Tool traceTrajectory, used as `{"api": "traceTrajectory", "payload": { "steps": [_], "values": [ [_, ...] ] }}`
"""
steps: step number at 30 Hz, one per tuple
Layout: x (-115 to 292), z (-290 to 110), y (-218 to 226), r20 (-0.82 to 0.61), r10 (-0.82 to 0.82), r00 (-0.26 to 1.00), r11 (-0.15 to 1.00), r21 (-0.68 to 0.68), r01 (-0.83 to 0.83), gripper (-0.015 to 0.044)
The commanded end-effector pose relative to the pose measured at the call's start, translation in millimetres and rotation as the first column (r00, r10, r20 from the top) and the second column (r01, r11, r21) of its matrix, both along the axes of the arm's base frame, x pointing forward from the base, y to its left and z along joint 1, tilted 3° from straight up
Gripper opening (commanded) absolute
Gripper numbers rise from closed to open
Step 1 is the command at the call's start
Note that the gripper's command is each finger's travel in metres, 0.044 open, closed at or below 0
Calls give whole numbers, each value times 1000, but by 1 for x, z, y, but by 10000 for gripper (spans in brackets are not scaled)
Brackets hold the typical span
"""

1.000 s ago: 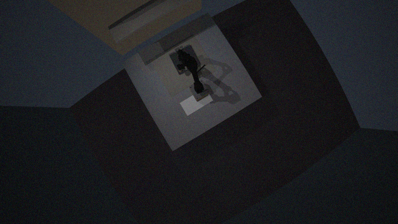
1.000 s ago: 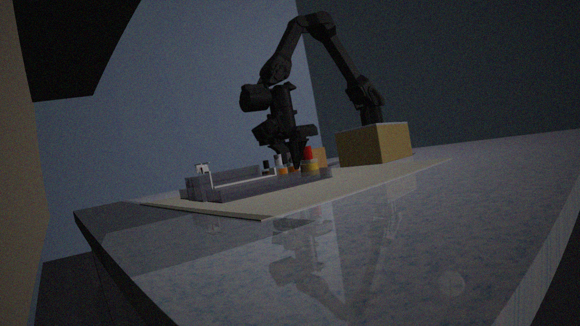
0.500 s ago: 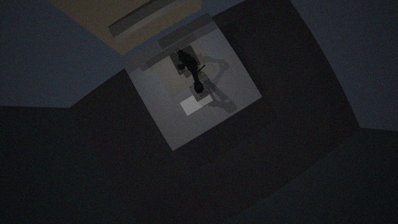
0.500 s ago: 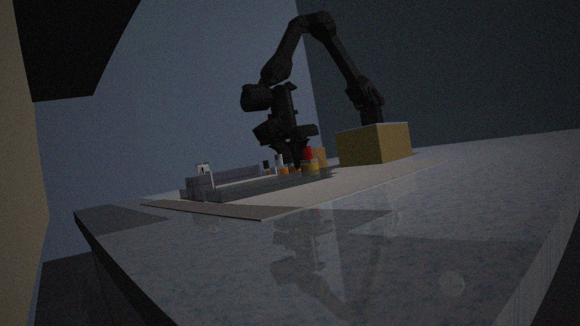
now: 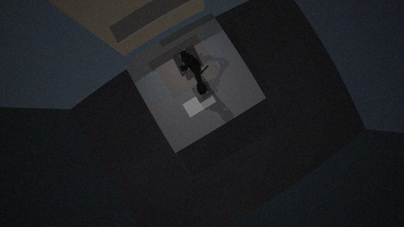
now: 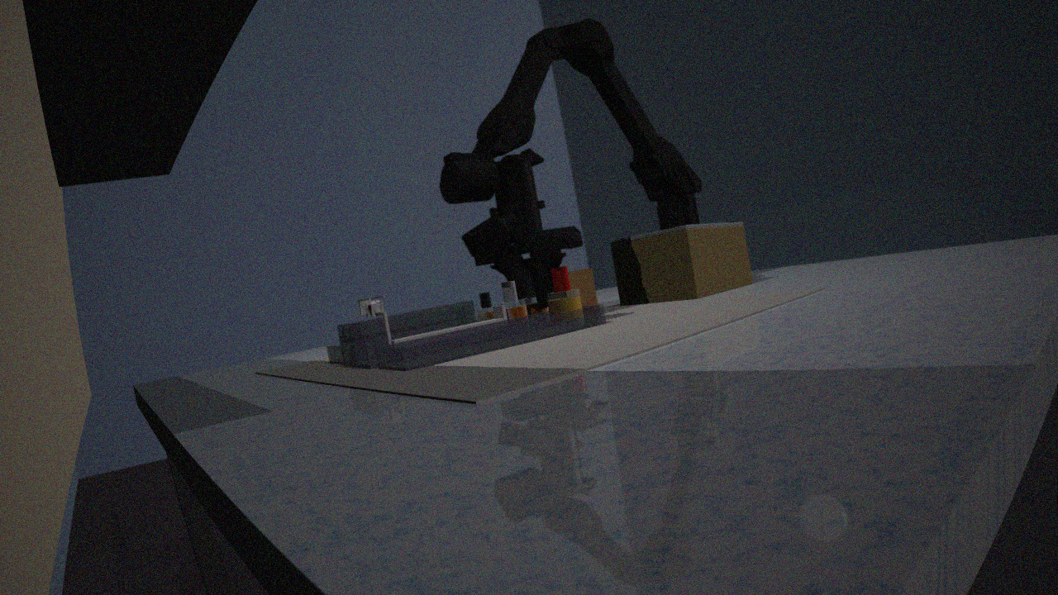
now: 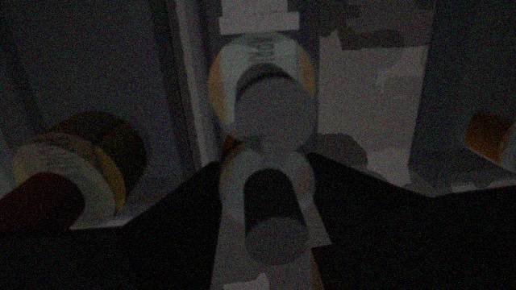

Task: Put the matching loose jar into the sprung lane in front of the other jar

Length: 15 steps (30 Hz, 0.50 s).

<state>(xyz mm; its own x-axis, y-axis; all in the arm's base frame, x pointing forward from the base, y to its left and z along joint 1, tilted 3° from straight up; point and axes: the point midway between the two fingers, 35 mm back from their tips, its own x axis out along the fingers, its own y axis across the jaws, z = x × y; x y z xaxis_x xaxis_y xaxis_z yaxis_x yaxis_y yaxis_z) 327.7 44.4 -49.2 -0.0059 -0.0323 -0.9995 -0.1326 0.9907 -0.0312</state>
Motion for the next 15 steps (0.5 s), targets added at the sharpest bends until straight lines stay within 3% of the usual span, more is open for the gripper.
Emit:
{"api": "traceTrajectory", "payload": {
  "steps": [1,2,12,15],
  "values": [
    [-1,0,0,0,4,1000,1000,-1,-4,0],
    [-1,0,0,0,4,1000,1000,-1,-4,0],
    [0,0,0,0,4,1000,1000,-1,-4,263],
    [0,0,0,0,4,1000,1000,-1,-4,274]
  ]
}}
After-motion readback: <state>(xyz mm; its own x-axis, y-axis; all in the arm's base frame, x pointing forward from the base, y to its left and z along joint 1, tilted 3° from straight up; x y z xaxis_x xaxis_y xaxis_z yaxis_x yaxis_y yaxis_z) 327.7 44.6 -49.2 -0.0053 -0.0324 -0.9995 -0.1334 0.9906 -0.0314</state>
